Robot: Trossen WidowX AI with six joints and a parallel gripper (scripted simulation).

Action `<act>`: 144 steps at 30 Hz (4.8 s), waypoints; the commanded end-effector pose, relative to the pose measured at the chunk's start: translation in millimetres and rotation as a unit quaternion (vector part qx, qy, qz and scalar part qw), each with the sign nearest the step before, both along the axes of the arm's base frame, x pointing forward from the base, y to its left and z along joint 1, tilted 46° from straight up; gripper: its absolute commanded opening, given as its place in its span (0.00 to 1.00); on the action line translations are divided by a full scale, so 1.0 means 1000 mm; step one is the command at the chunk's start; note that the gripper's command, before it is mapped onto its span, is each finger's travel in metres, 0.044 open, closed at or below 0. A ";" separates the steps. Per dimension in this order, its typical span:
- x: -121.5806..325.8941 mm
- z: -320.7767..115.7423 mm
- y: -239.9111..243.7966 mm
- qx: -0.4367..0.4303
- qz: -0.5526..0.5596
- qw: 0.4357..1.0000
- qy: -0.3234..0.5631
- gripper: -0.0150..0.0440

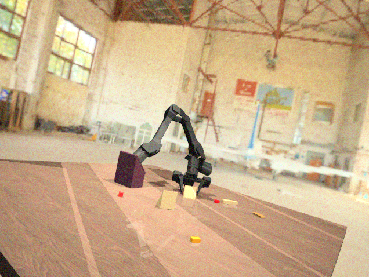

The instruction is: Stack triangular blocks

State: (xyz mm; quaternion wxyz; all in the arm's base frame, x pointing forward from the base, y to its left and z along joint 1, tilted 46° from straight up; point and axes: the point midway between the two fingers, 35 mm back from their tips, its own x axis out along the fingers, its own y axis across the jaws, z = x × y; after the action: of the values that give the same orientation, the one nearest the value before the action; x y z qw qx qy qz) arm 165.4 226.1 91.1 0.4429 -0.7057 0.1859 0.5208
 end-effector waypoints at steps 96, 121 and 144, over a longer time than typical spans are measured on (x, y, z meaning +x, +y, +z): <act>0.013 0.043 -0.079 0.206 -0.638 0.635 0.383 0.25; 0.023 0.053 -0.082 0.193 -0.808 0.258 0.493 0.25; 0.045 0.046 -0.102 0.173 -0.837 0.116 0.505 0.25</act>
State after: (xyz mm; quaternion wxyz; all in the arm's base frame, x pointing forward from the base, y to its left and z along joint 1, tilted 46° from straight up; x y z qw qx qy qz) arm 201.5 134.5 143.6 0.5114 0.4138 0.7483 0.0856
